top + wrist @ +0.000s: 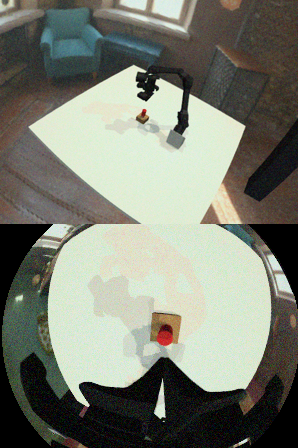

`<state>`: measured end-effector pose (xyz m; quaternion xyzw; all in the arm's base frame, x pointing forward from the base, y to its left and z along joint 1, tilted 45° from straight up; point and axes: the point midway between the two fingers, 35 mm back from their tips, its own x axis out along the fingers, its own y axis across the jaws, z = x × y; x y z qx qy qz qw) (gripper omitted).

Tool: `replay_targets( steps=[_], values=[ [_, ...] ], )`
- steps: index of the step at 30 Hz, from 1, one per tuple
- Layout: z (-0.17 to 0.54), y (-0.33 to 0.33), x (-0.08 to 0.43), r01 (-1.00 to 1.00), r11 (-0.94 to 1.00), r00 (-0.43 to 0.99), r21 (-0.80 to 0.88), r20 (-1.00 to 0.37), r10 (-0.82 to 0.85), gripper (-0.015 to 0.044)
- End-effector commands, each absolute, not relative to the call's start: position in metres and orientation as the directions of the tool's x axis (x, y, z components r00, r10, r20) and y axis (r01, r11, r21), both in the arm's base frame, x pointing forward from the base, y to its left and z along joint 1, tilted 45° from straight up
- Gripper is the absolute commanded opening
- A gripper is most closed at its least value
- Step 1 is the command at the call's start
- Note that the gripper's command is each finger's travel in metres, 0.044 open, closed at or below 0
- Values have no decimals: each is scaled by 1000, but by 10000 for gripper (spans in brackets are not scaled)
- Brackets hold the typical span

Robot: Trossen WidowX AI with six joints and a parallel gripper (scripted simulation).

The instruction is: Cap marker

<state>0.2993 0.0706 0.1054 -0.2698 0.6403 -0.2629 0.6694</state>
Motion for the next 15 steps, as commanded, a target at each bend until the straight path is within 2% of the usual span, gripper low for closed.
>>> replay_targets(
  steps=[1,15],
  values=[
    [111,75,296,7,711,23,-703,-711,-703,0],
    [111,75,296,7,711,23,-703,-711,-703,368]
  ],
)
